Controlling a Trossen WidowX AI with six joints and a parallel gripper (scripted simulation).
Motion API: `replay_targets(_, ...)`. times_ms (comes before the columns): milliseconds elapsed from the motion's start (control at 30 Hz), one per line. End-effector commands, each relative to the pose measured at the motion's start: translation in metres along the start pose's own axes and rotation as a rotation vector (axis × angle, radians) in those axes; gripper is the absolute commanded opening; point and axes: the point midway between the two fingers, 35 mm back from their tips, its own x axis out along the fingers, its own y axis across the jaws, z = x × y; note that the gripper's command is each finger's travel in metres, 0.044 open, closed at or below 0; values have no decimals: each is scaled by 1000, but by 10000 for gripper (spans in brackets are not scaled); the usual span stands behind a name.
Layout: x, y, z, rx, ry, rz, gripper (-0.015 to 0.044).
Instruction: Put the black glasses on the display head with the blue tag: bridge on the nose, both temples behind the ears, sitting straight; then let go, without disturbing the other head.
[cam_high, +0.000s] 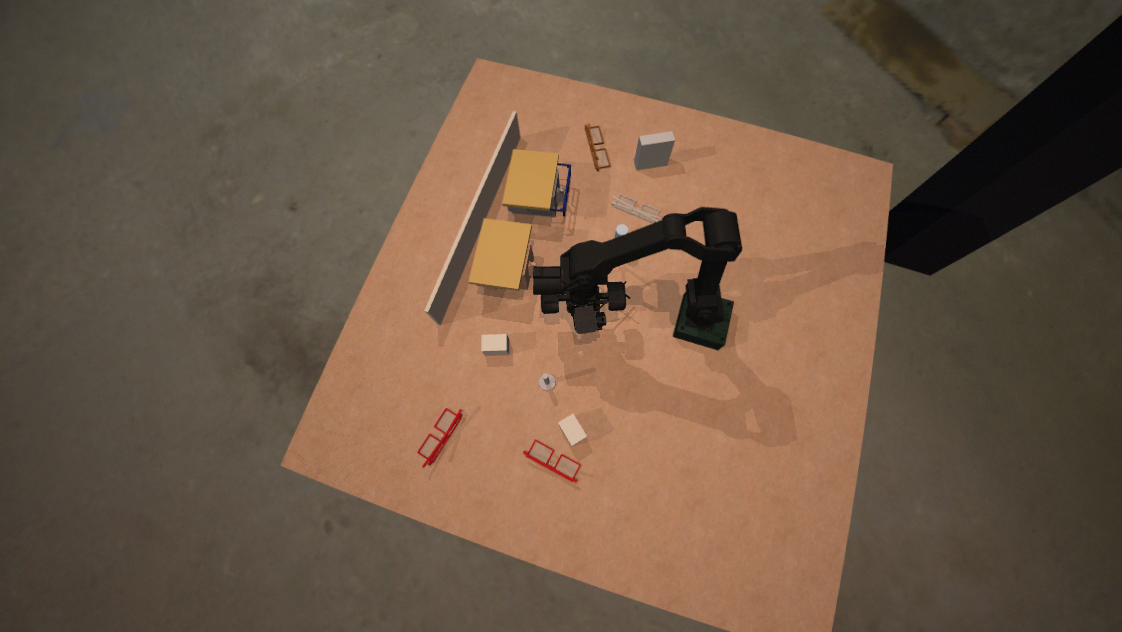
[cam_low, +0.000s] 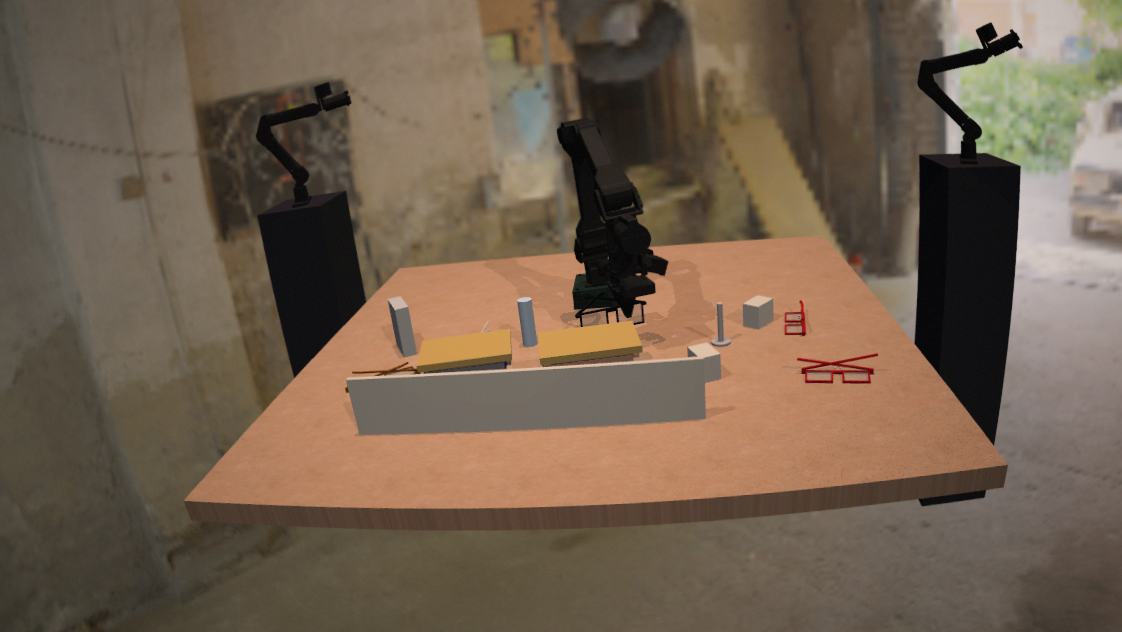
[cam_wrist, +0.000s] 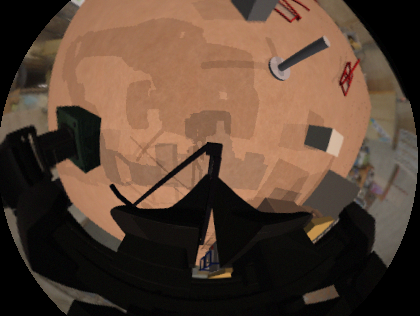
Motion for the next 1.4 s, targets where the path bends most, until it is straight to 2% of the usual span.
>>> replay_targets(0,-23,-2,0,4,0,-8,0)
replay_targets(233,-58,-2,0,2,-1,-8,0)
replay_targets(500,-62,-7,3,55,-2,-8,0)
replay_targets(1367,-70,-65,52,803,-13,-10,0)
